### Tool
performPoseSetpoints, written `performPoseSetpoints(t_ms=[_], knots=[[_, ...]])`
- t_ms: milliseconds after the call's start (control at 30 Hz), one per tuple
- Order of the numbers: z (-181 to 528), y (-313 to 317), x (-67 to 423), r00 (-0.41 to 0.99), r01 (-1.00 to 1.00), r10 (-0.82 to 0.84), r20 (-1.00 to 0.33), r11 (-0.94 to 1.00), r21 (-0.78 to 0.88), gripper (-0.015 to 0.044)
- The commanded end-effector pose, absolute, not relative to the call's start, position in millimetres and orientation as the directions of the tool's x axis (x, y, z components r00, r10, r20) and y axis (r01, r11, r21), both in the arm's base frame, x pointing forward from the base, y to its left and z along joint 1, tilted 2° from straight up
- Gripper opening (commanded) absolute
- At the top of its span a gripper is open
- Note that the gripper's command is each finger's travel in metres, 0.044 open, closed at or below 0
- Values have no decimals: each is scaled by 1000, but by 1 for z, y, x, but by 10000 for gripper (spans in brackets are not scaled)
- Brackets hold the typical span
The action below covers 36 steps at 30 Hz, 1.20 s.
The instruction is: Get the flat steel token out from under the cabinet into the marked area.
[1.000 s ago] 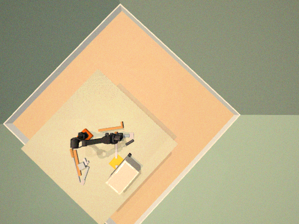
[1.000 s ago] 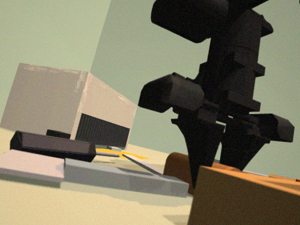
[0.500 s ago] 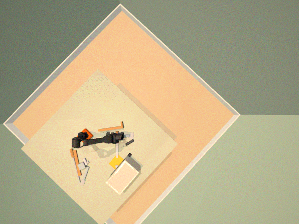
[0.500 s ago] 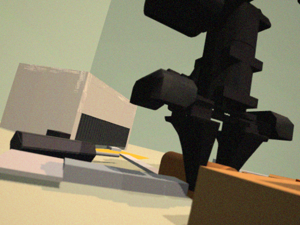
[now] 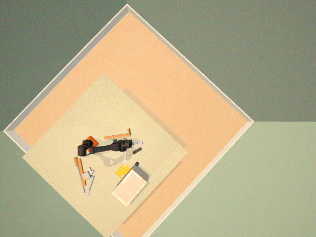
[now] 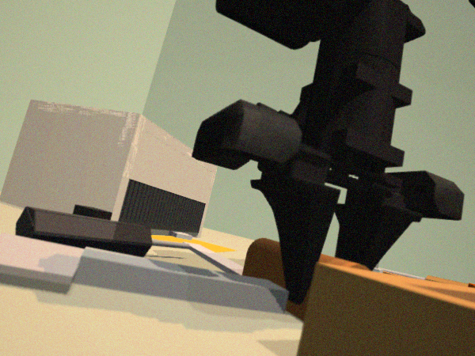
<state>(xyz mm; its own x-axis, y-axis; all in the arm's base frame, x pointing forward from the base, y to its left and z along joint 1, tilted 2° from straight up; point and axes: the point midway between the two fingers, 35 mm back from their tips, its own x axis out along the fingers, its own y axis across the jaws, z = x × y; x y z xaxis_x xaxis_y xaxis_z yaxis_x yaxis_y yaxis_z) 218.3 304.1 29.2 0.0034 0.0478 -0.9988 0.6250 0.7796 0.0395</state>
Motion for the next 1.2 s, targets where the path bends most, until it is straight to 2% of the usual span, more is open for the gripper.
performPoseSetpoints(t_ms=[0, 1167], knots=[[33, 310, 222, 16, 628, 59, -998, 776, 55, 0], [35, 335, 229, 16, 629, 61, -998, 775, 58, 0]])
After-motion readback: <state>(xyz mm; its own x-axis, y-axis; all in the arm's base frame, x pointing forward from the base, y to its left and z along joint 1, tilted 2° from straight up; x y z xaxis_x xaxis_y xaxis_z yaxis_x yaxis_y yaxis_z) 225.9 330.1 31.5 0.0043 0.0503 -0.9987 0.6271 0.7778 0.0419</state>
